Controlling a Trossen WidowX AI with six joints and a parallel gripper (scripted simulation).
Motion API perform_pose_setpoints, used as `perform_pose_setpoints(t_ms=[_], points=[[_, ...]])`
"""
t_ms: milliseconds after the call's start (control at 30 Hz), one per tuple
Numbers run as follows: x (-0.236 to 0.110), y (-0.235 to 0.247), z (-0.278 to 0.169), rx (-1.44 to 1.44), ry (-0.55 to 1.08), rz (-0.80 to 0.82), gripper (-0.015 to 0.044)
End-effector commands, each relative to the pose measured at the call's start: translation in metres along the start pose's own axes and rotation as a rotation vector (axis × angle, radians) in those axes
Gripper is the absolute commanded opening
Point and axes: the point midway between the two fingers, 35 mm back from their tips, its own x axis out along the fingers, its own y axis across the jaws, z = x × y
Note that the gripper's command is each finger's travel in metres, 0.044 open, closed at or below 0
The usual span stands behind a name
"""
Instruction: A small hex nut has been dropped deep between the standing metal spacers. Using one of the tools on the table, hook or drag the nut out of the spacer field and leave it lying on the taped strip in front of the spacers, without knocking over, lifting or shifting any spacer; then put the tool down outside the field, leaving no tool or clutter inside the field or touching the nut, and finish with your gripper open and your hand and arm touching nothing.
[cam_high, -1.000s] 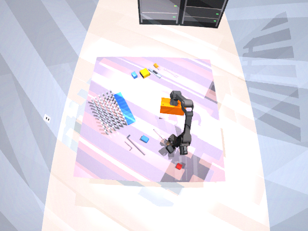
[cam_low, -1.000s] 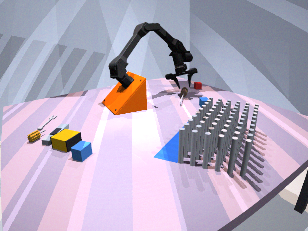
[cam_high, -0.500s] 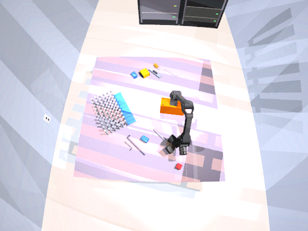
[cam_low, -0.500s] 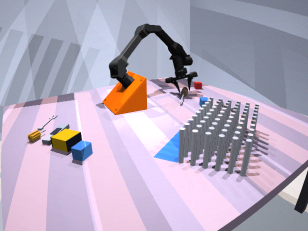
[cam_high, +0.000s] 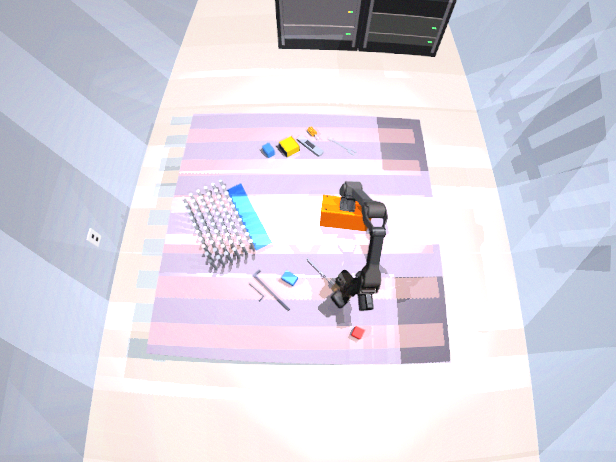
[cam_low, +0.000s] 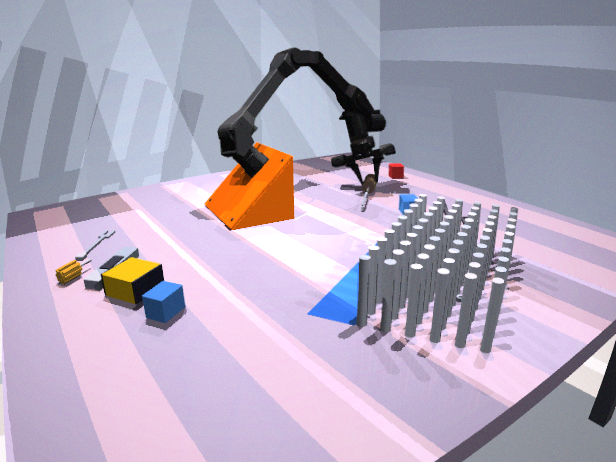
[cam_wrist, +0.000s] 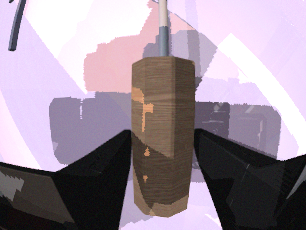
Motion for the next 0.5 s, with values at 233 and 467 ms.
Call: perform_pose_setpoints(t_ms=[233,467], points=[[-0.066,0.029,0.008,0.001,0.019,0.010,0.0000],[-0.117,0.040,0.026,0.004,0.004,0.005,0.0000]])
